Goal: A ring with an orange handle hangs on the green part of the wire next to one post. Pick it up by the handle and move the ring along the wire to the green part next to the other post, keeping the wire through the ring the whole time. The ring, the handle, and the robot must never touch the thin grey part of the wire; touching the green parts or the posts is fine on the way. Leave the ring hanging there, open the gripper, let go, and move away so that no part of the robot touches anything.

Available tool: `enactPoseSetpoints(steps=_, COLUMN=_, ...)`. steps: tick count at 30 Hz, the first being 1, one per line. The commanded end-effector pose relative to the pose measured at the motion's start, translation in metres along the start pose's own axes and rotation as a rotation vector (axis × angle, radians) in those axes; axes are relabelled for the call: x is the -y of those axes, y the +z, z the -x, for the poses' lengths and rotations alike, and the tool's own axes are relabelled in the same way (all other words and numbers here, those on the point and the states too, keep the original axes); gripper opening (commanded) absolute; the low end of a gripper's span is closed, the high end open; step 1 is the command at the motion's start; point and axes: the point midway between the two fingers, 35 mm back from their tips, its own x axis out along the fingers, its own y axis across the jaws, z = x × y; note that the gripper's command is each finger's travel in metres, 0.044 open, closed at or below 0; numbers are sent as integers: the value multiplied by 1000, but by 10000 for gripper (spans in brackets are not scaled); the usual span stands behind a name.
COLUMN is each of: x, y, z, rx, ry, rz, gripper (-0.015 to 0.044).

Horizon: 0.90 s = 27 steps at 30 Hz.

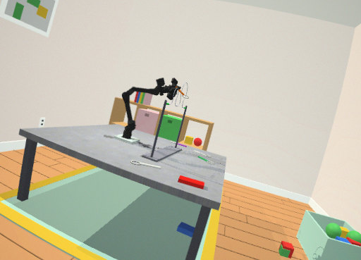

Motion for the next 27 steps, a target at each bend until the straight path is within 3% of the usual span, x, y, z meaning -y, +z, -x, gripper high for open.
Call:
enactPoseSetpoints(steps=1, x=2, y=0, z=0, rx=7, ry=-21, rz=43, gripper=-150)
enactPoseSetpoints(steps=27, x=-1, y=-2, z=-1, rx=25, ry=-101, rz=219, gripper=-150)
